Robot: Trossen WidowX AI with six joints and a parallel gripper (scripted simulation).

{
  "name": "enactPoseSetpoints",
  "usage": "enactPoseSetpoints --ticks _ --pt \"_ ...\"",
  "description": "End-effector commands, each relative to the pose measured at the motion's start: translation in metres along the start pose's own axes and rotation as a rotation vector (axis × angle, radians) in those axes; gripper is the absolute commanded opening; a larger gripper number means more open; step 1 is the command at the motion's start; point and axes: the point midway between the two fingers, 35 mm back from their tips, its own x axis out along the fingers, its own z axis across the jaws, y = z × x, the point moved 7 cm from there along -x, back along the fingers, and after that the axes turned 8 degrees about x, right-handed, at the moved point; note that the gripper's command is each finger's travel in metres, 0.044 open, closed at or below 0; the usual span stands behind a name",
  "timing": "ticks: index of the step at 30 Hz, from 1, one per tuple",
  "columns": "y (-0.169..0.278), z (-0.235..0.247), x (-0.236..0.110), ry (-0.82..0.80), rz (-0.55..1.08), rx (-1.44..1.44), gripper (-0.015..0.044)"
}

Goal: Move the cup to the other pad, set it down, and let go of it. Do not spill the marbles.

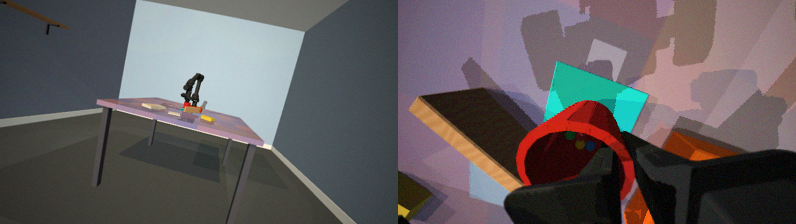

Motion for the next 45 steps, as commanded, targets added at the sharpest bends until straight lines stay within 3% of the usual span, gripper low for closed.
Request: enactPoseSetpoints --ticks 1,24,29,45 --pt "0.001 -0.002 0.008 0.005 0.007 -0.006 0.0" --pt "0.001 -0.002 0.013 0.002 0.002 0.0 0.0" --pt "0.001 -0.002 0.013 0.002 0.002 0.0 0.0128" --pt "0.0 -0.001 0.003 0.003 0.003 -0.001 0.0128"
